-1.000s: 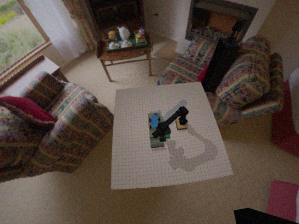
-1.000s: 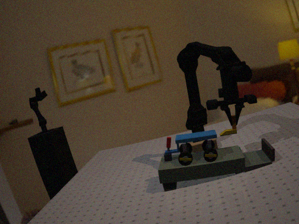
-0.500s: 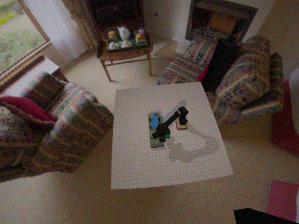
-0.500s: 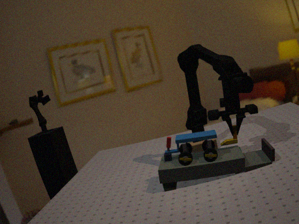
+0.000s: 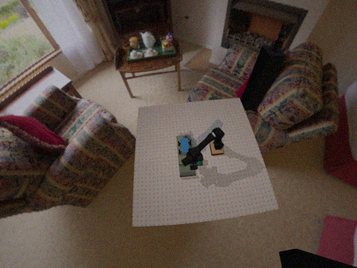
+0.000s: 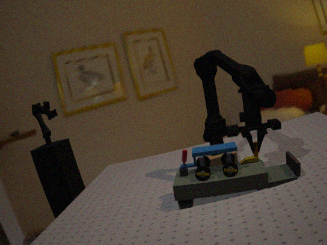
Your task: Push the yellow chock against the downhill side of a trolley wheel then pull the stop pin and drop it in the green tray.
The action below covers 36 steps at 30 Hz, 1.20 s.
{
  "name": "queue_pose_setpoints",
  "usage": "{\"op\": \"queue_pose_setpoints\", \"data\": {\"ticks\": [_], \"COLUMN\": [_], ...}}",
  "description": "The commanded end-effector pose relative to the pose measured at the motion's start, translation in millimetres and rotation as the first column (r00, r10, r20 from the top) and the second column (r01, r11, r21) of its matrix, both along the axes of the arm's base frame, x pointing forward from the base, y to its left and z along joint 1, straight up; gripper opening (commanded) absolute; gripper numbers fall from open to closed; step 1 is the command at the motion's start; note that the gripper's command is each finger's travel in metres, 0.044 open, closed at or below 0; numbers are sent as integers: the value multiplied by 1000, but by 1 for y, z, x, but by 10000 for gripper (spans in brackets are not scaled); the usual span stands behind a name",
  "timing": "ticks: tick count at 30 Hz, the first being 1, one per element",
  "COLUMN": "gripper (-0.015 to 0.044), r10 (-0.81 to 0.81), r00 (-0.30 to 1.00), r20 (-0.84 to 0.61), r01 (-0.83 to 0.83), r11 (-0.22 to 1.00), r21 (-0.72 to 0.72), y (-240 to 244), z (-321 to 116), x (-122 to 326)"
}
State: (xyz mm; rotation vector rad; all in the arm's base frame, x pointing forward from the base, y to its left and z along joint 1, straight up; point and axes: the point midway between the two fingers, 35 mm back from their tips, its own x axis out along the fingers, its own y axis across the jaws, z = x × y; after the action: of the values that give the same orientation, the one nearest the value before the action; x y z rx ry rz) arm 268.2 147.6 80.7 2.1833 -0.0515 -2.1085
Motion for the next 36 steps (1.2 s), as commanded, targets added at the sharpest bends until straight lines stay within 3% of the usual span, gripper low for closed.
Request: {"op": "queue_pose_setpoints", "data": {"ticks": [1,36], "gripper": [0,0], "r10": [1,1], "r00": [1000,1000], "r20": [2,2], "r01": [-1,-1], "r11": [1000,1000], "r21": [-4,0], "y": [-5,-26], "z": [1,5], "x": [0,2]}}
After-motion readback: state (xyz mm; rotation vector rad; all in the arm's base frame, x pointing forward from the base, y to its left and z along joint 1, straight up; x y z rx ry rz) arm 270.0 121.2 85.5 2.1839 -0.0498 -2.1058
